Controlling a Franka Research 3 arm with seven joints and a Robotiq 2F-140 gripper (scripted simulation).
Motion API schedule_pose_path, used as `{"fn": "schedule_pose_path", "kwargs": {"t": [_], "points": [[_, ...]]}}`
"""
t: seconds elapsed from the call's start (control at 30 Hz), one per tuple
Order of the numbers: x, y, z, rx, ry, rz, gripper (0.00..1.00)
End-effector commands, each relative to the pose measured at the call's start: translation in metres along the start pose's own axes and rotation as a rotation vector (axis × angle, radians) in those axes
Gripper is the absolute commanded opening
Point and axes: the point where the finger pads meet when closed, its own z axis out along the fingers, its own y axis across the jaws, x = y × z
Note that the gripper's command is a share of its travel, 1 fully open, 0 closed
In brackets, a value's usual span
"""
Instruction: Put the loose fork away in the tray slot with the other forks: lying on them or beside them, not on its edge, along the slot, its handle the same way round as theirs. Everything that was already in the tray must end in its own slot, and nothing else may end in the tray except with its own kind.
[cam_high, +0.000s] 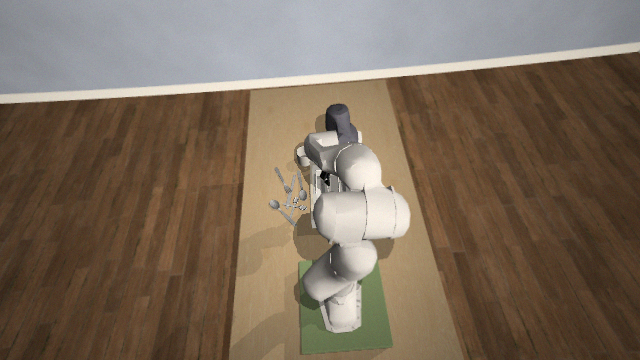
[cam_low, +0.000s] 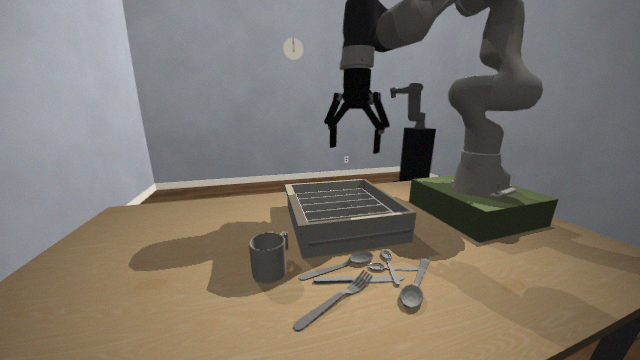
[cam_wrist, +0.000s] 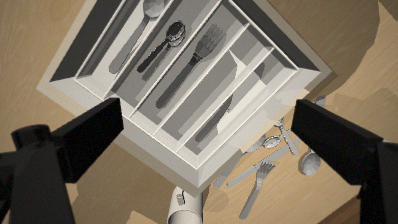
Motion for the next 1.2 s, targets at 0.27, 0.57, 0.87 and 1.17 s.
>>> {"fn": "schedule_pose_path", "kwargs": {"t": [0.27,0.57,0.87,1.17], "points": [[-0.022,0.0,0.001,-0.017,-0.001,-0.297,1.0],[-0.04,0.001,0.002,-0.015,-0.001,-0.443,1.0],[-0.058,0.003,0.004,-0.014,-0.001,-0.583,1.0],[-0.075,0.006,0.006,-0.012,-0.001,-0.723,1.0]]}}
